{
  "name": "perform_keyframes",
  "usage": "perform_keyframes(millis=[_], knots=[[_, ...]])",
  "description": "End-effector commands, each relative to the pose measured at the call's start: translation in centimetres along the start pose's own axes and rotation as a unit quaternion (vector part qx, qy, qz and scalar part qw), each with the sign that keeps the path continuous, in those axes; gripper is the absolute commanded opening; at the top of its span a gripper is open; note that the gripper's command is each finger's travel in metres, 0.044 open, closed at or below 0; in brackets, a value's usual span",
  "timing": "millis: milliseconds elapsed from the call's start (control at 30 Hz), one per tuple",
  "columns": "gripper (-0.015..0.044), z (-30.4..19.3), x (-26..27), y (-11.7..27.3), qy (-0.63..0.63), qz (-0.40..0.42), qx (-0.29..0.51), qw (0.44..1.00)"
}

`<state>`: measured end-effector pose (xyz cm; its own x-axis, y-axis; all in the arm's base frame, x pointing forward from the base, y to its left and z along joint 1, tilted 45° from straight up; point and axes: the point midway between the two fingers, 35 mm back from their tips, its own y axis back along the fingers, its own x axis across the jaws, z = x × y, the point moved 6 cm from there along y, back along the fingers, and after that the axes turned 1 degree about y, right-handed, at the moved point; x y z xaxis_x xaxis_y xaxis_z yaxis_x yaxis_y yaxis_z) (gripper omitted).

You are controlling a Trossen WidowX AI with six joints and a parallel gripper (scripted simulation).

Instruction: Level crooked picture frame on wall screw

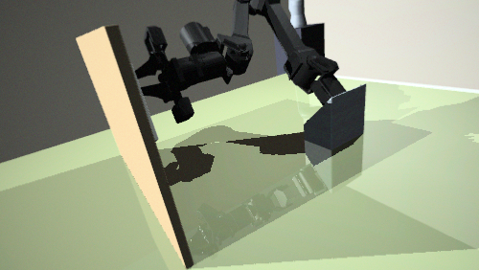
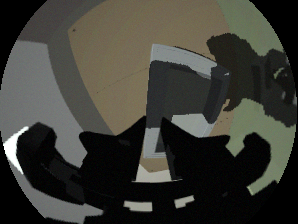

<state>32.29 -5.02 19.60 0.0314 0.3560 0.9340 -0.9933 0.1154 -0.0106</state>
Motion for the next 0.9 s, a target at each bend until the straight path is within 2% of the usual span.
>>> perform_keyframes(millis=[0,67,867], knots=[[0.003,0.04,-0.04,-0.02,0.002,-0.001,-0.002,1.0],[0.0,0.04,-0.04,-0.02,0.002,-0.001,-0.002,1.0],[0.0,-0.02,0.48,-0.01,0.002,-0.001,-0.002,1.0]])
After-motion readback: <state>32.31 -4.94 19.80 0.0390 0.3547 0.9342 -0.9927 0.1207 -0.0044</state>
